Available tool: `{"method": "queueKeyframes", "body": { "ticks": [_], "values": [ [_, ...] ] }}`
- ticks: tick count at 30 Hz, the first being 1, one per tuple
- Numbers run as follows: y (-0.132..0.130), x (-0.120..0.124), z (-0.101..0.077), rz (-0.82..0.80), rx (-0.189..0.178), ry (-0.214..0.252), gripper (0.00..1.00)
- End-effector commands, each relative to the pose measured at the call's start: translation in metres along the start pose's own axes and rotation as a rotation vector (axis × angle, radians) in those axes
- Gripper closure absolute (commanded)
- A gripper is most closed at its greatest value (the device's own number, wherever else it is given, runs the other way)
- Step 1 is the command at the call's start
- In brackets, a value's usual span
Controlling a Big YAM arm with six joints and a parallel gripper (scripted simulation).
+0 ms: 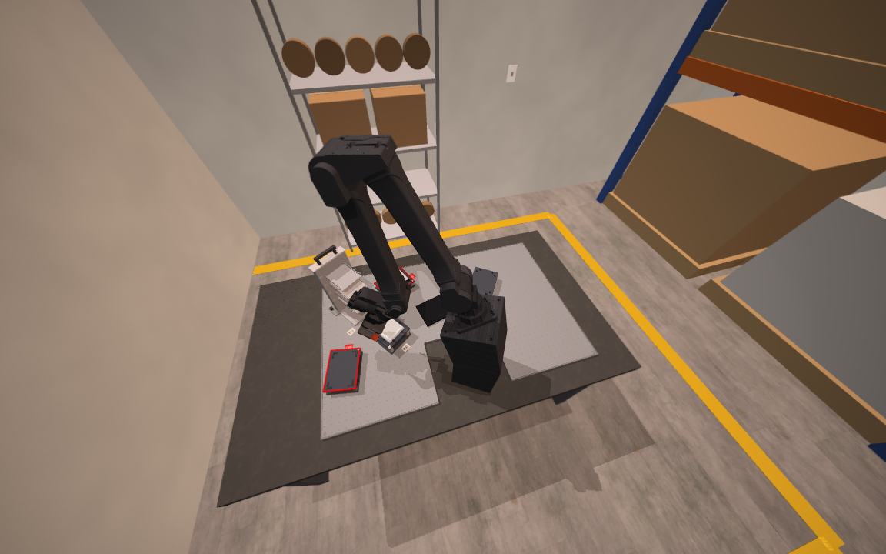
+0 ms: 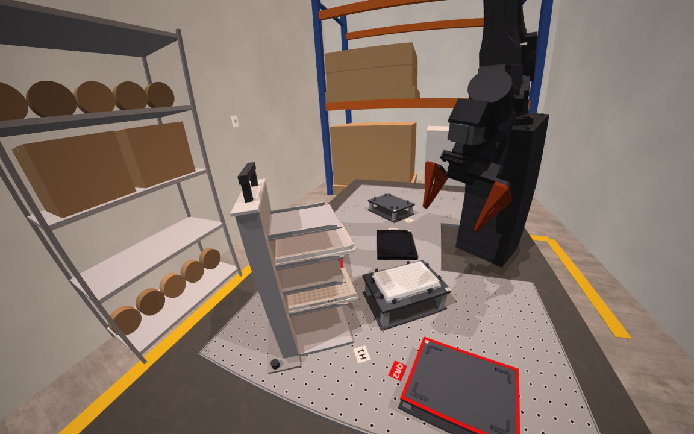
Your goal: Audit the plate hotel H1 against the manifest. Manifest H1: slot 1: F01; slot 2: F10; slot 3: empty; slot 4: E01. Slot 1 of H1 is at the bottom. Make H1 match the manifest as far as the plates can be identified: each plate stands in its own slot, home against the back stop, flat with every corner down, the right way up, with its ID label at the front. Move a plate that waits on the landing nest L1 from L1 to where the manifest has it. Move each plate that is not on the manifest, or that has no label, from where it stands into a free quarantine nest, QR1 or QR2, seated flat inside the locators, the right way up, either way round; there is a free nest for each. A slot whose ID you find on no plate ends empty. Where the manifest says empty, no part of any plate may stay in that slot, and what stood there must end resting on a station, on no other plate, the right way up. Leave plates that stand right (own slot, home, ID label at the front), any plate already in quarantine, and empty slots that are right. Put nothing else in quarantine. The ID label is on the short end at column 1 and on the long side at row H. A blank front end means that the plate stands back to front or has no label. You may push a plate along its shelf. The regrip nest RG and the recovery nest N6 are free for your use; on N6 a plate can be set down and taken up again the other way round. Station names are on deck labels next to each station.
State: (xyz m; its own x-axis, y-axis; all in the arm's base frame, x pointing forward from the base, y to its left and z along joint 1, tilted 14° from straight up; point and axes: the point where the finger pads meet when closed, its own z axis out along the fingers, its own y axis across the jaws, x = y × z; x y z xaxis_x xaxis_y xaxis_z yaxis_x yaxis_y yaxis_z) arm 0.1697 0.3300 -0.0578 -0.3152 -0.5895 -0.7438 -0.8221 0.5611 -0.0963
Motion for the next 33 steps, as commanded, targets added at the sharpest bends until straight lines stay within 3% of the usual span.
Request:
{"method": "queueKeyframes", "body": {
  "ticks": [1, 6, 7, 8, 16, 19, 24, 33],
  "values": [
    [0.012, -0.012, 0.001, -0.113, -0.029, 0.009, 0.00],
    [0.020, -0.020, 0.005, -0.172, -0.054, 0.031, 0.00],
    [0.022, -0.015, 0.008, -0.197, -0.061, 0.057, 0.00],
    [0.025, -0.025, 0.007, -0.212, -0.070, 0.046, 0.00],
    [0.046, -0.046, 0.015, -0.372, -0.134, 0.105, 0.00],
    [0.054, -0.046, 0.021, -0.435, -0.160, 0.147, 0.00],
    [0.062, -0.056, 0.023, -0.494, -0.183, 0.163, 0.00],
    [0.085, -0.068, 0.035, -0.678, -0.259, 0.257, 0.00]
  ]
}}
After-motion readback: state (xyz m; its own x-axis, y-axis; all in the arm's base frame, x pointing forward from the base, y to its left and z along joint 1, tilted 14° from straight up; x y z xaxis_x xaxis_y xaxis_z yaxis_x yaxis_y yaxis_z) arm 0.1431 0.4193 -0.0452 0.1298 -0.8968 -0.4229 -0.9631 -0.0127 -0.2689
